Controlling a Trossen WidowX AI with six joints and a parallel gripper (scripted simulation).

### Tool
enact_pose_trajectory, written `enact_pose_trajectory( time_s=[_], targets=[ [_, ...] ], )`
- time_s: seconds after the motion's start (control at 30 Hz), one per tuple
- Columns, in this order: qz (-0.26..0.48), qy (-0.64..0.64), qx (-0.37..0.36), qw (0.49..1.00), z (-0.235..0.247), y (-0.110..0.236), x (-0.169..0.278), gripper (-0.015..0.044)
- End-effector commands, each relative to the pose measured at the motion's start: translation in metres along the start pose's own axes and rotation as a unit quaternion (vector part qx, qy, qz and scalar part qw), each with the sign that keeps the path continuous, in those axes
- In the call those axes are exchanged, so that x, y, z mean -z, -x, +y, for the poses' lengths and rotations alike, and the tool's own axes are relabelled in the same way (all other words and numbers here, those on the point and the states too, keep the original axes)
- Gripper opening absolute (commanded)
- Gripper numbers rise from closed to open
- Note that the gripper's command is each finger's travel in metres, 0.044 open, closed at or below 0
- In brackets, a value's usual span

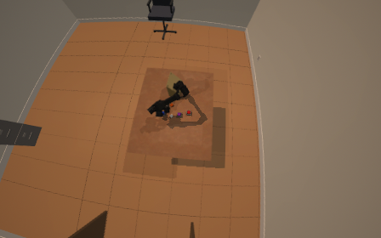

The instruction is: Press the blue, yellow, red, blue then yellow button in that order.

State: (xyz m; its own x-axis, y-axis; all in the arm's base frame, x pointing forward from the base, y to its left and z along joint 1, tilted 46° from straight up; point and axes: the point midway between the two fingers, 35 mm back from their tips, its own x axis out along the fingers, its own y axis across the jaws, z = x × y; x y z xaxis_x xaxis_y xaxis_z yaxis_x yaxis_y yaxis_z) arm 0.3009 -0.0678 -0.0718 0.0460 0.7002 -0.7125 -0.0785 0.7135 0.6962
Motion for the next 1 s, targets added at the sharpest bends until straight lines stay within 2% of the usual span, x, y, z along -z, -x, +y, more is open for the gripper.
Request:
enact_pose_trajectory(
  time_s=[0.0, 0.2, 0.57, 0.97],
  targets=[
    [0.002, -0.005, -0.004, 1.000, 0.001, -0.016, 0.003, 0.0164],
    [0.002, -0.005, -0.004, 1.000, 0.001, -0.016, 0.003, 0.0020],
    [0.002, -0.005, -0.004, 1.000, 0.001, -0.017, 0.003, 0.0020],
    [0.002, -0.005, -0.005, 1.000, 0.001, -0.036, 0.002, 0.0020]
  ],
)
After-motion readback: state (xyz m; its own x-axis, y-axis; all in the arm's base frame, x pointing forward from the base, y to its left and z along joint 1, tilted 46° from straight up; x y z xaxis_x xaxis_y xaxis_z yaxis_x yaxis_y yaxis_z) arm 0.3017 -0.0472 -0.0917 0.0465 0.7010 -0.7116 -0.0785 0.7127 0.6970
